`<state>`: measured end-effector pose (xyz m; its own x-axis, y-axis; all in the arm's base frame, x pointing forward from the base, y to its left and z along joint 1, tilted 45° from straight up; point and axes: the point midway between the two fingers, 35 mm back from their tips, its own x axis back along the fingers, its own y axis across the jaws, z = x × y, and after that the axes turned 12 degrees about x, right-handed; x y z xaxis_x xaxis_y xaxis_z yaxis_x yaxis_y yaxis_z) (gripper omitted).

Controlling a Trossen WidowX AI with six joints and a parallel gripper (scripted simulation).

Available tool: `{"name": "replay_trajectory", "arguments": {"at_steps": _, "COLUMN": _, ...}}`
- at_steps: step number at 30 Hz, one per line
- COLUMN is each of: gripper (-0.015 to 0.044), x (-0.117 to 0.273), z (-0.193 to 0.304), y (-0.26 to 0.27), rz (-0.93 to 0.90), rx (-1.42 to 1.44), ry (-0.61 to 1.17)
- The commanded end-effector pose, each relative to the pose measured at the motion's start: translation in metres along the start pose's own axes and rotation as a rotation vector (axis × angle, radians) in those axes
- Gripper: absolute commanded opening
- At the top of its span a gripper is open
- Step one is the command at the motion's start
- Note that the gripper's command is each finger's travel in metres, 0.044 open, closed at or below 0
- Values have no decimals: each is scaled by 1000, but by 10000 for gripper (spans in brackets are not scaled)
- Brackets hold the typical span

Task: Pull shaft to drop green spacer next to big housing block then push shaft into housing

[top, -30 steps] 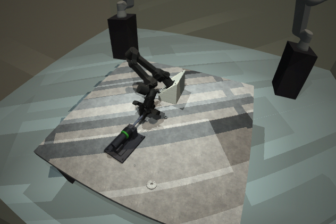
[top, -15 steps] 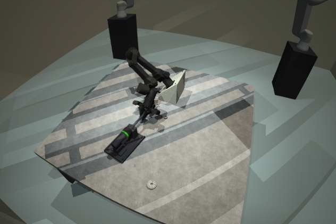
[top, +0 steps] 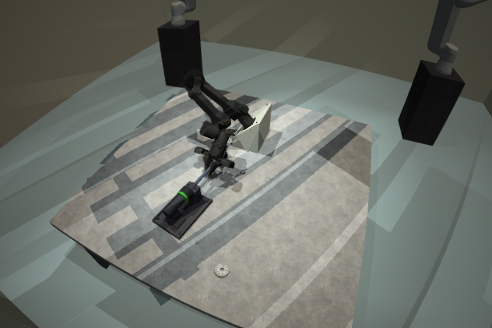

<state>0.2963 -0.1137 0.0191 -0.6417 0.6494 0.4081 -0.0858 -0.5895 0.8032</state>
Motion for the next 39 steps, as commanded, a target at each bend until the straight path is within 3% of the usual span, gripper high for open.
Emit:
{"name": "replay_trajectory", "arguments": {"at_steps": 1, "gripper": 0, "x": 1, "z": -1, "y": 0, "rz": 0, "rx": -3, "ry": -1}}
{"name": "replay_trajectory", "arguments": {"at_steps": 39, "gripper": 0, "x": 4, "z": -4, "y": -1, "rz": 0, "rx": -3, "ry": -1}}
